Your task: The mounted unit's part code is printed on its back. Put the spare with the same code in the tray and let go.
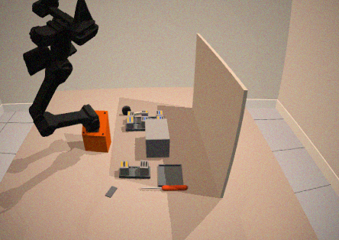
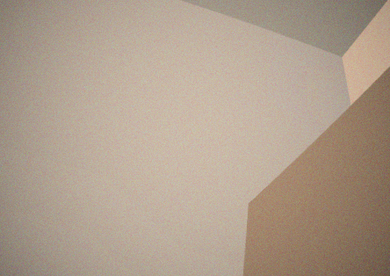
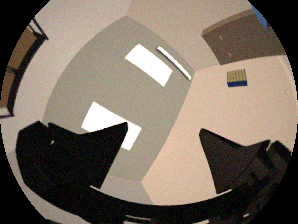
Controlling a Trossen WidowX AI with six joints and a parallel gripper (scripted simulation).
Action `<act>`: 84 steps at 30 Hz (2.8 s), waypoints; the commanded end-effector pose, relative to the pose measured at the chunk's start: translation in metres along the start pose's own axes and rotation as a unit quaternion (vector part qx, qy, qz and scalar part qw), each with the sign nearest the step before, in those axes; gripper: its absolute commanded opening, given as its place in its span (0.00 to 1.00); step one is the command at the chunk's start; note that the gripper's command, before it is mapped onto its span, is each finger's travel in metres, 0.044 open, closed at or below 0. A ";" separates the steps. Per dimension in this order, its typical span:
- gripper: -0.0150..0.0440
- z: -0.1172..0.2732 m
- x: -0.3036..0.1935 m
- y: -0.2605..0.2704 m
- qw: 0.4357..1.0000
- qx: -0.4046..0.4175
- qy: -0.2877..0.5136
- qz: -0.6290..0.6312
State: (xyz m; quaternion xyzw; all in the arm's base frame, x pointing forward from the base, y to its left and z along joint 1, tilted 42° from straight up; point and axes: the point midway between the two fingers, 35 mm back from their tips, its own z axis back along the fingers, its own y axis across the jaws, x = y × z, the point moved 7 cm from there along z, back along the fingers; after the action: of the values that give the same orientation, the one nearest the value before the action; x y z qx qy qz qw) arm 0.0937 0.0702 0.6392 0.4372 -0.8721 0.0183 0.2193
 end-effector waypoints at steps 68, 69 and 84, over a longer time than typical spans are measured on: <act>1.00 0.358 -0.399 -0.274 0.035 -0.483 0.828 0.281; 1.00 0.358 -0.399 -0.274 0.035 -0.483 0.828 0.281; 1.00 0.428 -0.450 -0.194 -0.030 -0.229 0.935 0.269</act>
State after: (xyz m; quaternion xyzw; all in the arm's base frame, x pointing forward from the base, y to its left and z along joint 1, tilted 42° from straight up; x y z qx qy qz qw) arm 0.3525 0.1678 0.0786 -0.3269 0.0598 0.1567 0.9301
